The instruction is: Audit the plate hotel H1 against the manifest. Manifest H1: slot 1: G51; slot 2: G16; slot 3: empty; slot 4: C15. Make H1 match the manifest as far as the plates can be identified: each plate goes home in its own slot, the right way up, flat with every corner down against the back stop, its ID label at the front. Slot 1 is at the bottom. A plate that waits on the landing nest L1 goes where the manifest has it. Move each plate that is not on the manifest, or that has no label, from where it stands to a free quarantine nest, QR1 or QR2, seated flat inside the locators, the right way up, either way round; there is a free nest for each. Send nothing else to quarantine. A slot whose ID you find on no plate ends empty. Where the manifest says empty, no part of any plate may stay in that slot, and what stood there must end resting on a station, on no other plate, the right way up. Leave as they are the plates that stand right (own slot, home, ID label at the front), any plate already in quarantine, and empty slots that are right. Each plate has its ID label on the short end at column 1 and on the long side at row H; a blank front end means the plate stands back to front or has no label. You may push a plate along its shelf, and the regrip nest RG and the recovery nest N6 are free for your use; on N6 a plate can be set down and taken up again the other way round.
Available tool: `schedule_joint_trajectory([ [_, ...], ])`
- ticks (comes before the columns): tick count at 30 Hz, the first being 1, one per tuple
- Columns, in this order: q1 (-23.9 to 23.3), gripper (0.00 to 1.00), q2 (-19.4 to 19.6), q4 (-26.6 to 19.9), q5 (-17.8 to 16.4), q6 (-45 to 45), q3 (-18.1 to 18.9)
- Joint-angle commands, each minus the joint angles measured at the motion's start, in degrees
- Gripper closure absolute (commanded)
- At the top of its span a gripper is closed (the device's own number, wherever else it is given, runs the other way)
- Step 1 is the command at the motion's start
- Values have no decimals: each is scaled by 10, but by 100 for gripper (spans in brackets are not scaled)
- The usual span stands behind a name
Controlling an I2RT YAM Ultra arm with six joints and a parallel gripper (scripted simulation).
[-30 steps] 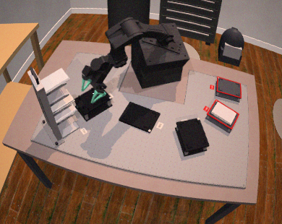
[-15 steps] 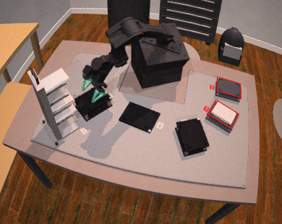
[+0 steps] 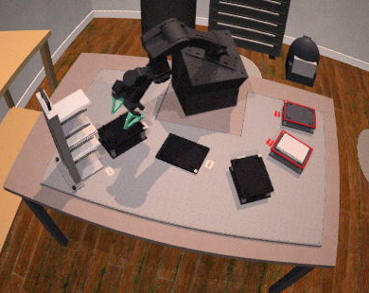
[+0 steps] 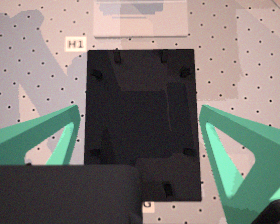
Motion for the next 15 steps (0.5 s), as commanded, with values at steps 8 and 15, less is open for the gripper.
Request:
schedule_joint_trajectory([
  [8, -18, 0, -28, 19, -9, -9, -25],
  [15, -29, 0, -46, 22, -18, -16, -50],
])
